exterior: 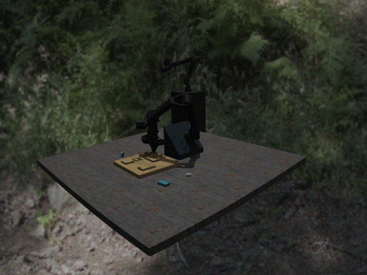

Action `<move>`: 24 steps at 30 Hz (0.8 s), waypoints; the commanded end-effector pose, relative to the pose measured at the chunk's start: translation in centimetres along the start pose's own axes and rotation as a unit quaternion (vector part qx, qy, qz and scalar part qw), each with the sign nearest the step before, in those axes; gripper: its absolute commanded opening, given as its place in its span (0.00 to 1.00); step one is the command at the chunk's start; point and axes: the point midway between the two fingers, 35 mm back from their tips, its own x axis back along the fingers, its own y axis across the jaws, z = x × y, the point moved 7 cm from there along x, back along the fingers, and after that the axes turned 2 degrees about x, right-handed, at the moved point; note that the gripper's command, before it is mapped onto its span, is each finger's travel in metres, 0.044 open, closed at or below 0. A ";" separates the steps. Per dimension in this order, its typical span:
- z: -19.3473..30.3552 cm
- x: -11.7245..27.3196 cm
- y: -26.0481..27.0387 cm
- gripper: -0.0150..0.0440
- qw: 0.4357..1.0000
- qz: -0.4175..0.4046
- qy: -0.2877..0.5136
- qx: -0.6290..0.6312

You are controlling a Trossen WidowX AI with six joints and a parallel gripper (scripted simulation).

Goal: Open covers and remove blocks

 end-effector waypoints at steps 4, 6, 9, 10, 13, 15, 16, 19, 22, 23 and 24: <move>0.0 1.0 -0.2 0.25 1.000 0.001 0.001 0.001; 0.0 1.2 -0.2 0.25 1.000 0.001 0.001 0.001; 0.0 1.6 -0.2 0.25 1.000 0.001 0.001 0.001; 0.0 1.8 -0.3 0.25 1.000 0.001 0.001 0.001; 0.0 2.1 -0.3 0.25 1.000 0.001 0.001 0.001; 0.0 2.4 -0.3 0.25 1.000 0.001 0.001 0.001; 0.0 2.5 -0.3 0.25 1.000 0.001 0.001 0.001; 0.0 2.9 -0.4 0.25 1.000 0.001 0.001 0.001; 0.0 3.3 -0.4 0.25 1.000 0.001 0.001 0.001; 0.1 3.4 -0.4 0.25 1.000 0.001 0.001 0.001; 0.1 3.6 -0.4 0.25 1.000 0.001 0.001 0.001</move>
